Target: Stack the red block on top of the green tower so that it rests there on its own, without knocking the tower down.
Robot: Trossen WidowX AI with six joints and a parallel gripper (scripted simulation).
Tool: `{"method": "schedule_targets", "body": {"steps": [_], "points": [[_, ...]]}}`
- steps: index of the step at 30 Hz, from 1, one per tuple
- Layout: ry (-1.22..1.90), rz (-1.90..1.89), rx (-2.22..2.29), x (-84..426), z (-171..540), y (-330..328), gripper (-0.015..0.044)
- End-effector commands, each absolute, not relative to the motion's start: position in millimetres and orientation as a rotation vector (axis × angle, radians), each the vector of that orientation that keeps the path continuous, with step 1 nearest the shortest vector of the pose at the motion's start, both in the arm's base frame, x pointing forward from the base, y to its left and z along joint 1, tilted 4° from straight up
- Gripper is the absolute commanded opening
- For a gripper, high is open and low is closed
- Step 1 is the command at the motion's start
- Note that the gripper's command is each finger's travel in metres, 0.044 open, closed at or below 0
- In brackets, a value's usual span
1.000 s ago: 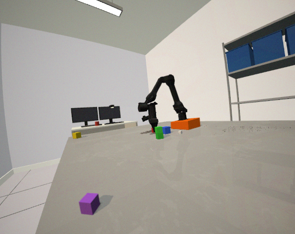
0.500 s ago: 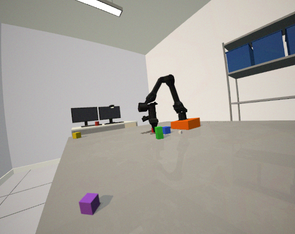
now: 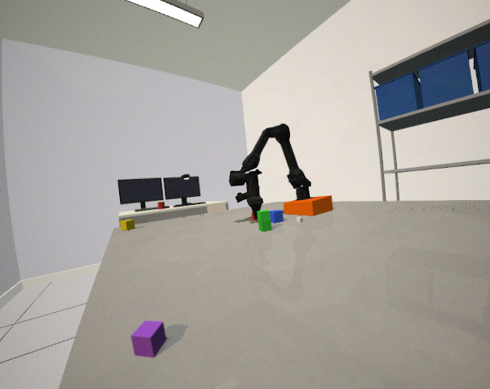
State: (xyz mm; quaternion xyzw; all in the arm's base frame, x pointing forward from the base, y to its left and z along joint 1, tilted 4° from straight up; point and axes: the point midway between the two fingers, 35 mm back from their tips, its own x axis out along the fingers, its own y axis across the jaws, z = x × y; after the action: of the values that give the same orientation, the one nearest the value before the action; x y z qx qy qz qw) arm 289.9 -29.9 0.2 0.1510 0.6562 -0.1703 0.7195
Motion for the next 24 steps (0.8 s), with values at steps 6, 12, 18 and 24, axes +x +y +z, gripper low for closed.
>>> {"method": "schedule_targets", "body": {"steps": [6,12,18,24], "points": [[1.450,-0.376,0.329,288.1,29.4,-28.6,0.0000],[1.450,-0.376,0.329,286.0,55.2,-27.2,0.0000],[1.450,-0.376,0.329,283.8,83.0,-25.8,0.0000],[1.449,-0.376,0.329,281.6,110.5,-24.4,0.0000]]}}
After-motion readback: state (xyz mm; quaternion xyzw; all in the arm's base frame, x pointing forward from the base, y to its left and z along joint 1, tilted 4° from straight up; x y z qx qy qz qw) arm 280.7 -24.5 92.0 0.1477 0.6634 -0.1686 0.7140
